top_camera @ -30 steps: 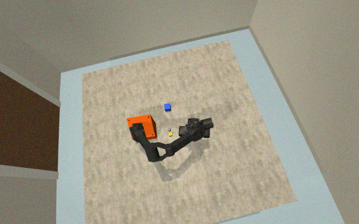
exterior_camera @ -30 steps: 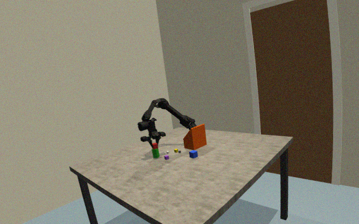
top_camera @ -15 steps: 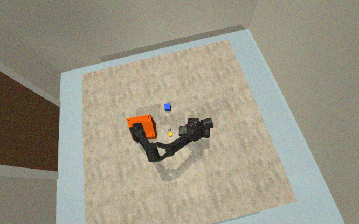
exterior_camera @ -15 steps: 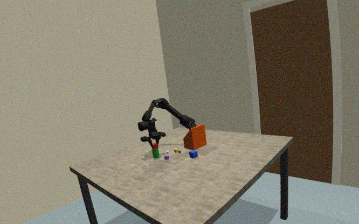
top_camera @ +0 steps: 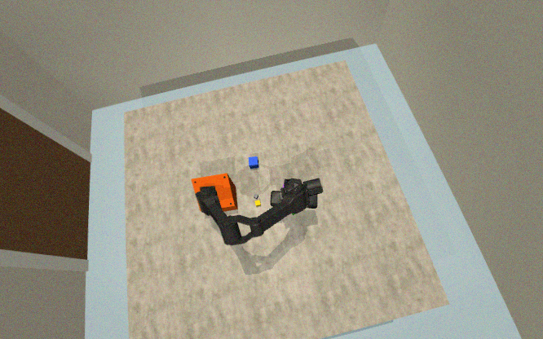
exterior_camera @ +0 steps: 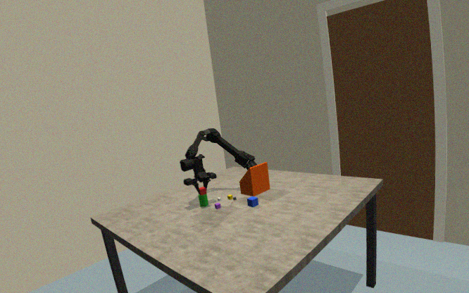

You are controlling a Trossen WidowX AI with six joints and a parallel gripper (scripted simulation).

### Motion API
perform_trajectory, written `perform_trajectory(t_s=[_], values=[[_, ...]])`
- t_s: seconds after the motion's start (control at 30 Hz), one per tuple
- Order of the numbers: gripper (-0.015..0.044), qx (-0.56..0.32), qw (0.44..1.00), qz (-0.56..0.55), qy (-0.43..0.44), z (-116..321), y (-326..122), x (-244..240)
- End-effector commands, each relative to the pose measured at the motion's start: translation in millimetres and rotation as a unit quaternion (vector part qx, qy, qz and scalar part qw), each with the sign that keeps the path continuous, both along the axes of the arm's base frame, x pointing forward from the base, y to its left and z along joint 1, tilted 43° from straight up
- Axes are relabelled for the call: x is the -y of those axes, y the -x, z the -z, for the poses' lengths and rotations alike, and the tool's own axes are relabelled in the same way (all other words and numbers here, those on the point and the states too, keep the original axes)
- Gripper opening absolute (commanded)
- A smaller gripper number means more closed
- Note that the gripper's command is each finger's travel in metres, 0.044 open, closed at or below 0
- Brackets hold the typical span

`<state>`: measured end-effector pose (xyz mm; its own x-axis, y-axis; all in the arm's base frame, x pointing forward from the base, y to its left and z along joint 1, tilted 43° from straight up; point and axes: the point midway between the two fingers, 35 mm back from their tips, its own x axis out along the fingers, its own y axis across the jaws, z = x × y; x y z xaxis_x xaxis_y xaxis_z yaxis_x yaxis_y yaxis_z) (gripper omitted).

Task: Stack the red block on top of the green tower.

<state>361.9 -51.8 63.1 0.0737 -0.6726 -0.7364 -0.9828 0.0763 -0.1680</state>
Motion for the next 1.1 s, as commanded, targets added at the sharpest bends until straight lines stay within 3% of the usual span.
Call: perform_trajectory(t_s=[0.0, 0.33, 1.07], values=[[0.0184, 0.000, 1.000, 0.000, 0.000, 0.2, -0.2, 0.0], [0.0440, 0.000, 1.000, 0.000, 0.000, 0.2, -0.2, 0.0], [0.0440, 0.000, 1.000, 0.000, 0.000, 0.2, -0.2, 0.0]])
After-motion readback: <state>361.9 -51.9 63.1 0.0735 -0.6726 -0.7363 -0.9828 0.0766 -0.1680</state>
